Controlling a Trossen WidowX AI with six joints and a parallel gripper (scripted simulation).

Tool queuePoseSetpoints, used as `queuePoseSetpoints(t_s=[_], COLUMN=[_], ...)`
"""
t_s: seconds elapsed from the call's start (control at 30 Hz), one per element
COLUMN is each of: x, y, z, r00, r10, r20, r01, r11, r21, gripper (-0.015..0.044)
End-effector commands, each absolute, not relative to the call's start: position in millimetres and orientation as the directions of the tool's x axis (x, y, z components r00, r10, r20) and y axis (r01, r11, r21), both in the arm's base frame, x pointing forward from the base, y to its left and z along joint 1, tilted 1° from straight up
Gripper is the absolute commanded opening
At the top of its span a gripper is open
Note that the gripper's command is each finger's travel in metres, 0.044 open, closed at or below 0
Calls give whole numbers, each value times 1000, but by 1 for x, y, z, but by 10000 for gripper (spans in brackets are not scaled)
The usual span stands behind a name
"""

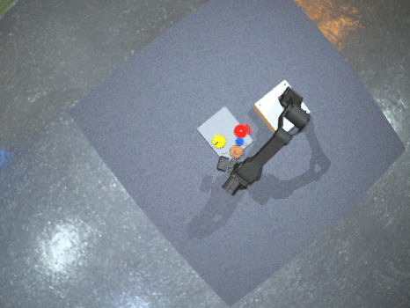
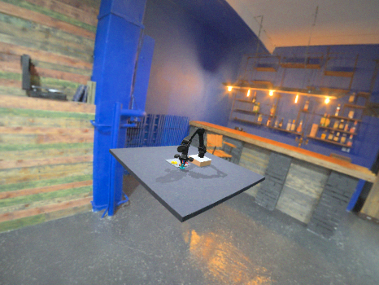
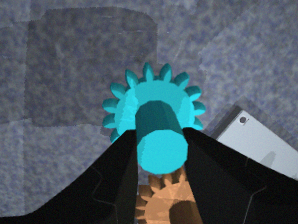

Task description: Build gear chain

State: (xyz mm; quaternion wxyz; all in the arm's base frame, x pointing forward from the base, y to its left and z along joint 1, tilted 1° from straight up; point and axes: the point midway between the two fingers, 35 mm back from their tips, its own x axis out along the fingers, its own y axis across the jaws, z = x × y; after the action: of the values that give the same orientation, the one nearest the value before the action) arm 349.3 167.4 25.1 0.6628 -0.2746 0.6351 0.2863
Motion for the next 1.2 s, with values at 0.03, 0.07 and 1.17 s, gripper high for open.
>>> queuePoseSetpoints(t_s=[0.03,0.07,1.17], x=[353,353,351], y=[169,169,167], z=[39,42,126], r00=[38,38,41], r10=[35,35,35], r20=[-999,-999,-999], r01=[-725,-725,-722], r11=[689,689,691], r21=[-4,-4,-5], gripper=[0,0,0])
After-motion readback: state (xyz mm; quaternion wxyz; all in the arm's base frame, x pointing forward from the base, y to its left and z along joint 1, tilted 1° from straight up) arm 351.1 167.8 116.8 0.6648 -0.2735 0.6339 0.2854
